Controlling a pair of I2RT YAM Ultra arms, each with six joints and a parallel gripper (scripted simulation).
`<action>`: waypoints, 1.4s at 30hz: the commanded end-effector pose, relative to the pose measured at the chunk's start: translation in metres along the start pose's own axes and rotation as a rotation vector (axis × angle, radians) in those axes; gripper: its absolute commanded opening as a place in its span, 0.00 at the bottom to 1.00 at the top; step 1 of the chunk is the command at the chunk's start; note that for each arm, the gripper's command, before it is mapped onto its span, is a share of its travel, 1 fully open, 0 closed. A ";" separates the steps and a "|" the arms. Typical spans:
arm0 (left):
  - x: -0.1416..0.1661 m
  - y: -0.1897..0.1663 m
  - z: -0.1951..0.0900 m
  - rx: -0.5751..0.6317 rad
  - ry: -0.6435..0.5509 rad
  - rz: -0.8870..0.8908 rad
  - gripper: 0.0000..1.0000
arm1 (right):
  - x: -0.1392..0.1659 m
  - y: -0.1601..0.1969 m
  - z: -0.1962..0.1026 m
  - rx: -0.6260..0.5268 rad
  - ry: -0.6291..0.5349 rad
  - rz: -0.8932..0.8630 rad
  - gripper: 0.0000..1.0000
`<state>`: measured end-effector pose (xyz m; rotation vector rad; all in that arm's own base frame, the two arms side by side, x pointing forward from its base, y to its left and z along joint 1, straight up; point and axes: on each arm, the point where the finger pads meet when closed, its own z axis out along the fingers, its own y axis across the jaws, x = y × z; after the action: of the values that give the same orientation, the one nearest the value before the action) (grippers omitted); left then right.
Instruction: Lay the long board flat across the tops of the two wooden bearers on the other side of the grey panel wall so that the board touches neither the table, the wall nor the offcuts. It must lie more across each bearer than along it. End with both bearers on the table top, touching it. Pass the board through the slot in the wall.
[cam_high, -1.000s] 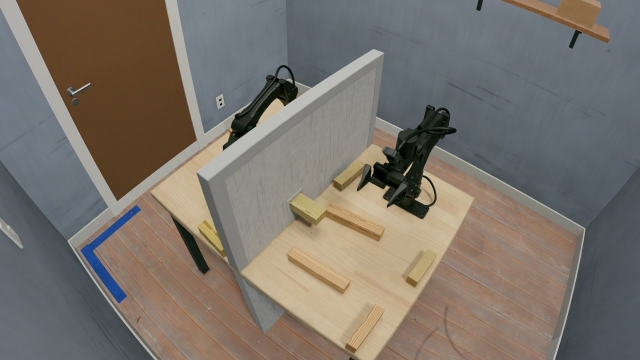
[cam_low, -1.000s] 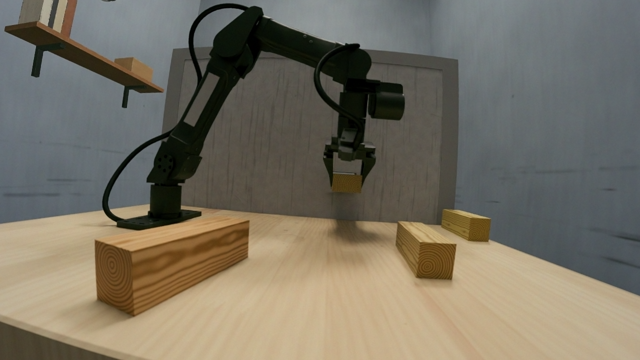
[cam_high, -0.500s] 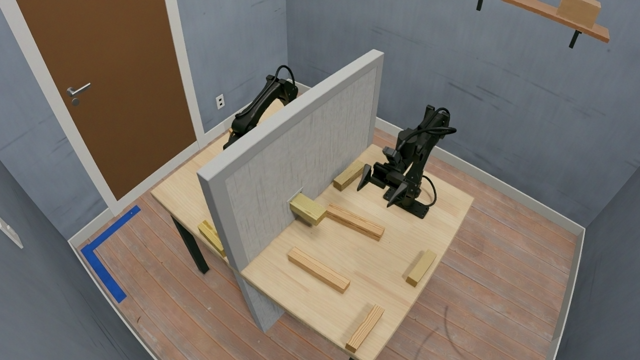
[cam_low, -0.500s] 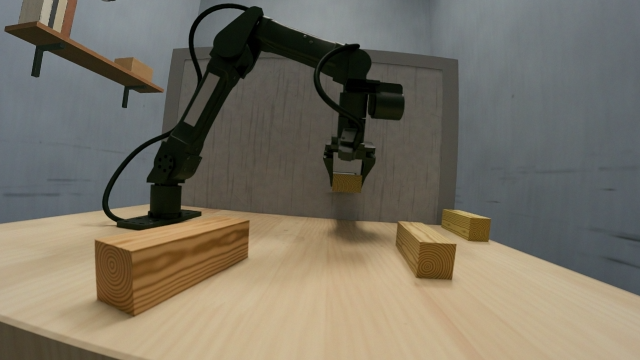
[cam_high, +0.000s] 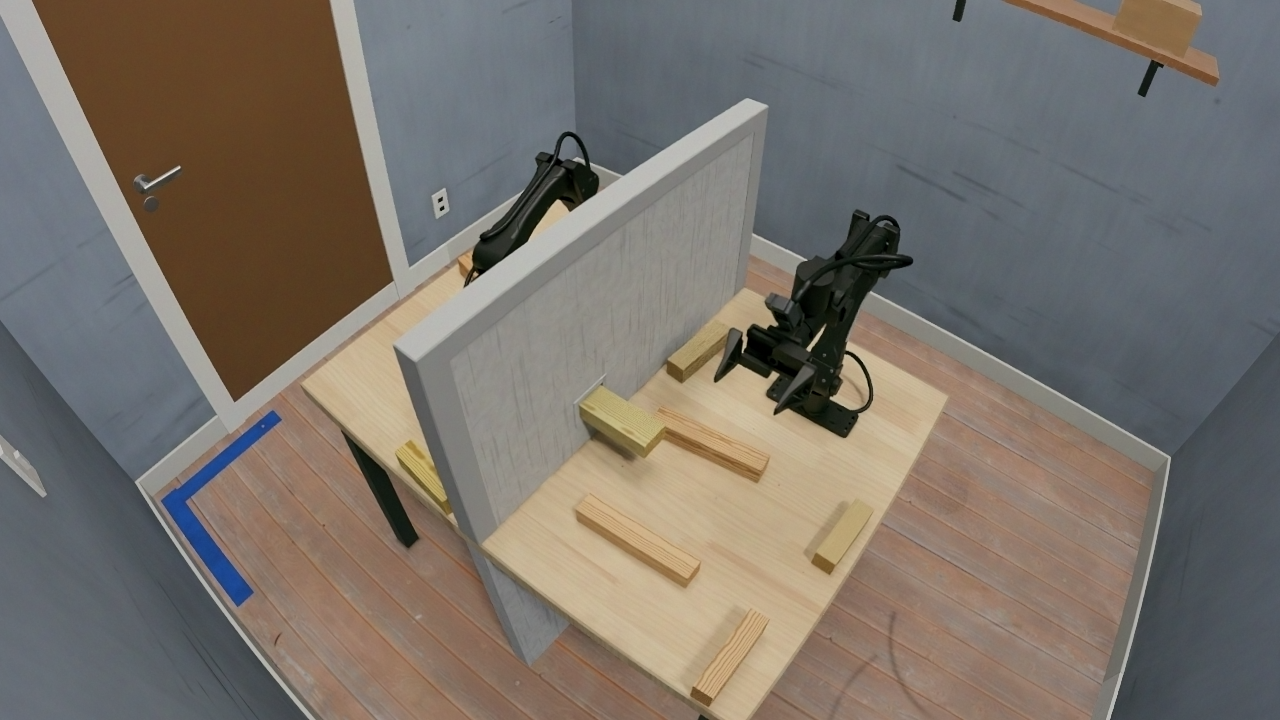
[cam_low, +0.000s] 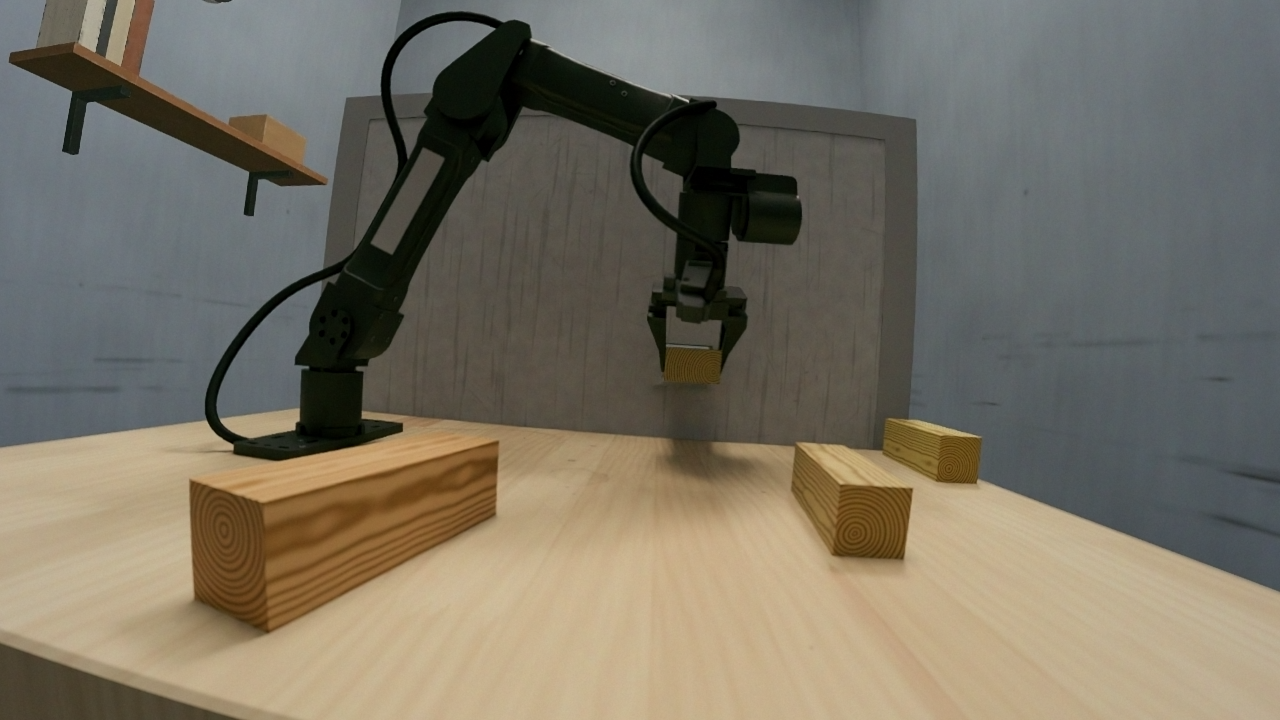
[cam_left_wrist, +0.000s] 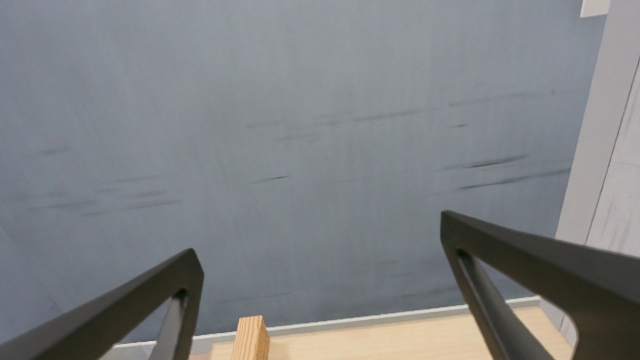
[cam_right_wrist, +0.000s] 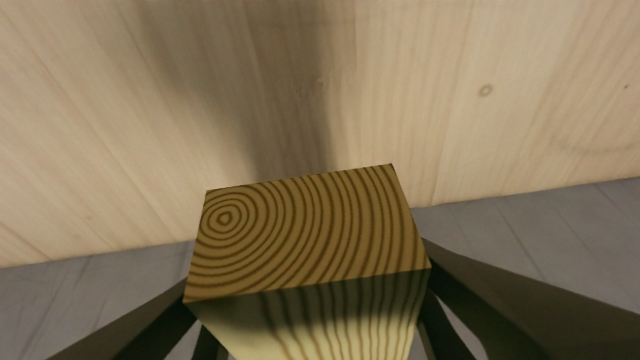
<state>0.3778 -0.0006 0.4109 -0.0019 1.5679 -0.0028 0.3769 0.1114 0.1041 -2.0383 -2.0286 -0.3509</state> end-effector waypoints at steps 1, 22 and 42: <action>-0.030 0.003 -0.014 -0.011 -0.066 -0.011 1.00 | 0.020 0.010 -0.014 -0.057 0.028 -0.017 0.00; -0.030 0.003 -0.014 -0.011 -0.066 -0.011 1.00 | 0.051 0.007 -0.010 -0.051 0.045 -0.026 0.00; -0.030 0.003 -0.014 -0.011 -0.066 -0.011 1.00 | 0.083 0.014 0.009 -0.041 0.080 -0.014 0.00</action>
<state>0.3778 -0.0005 0.4109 -0.0019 1.5679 -0.0028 0.3755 0.1713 0.1054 -2.0310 -2.0373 -0.3422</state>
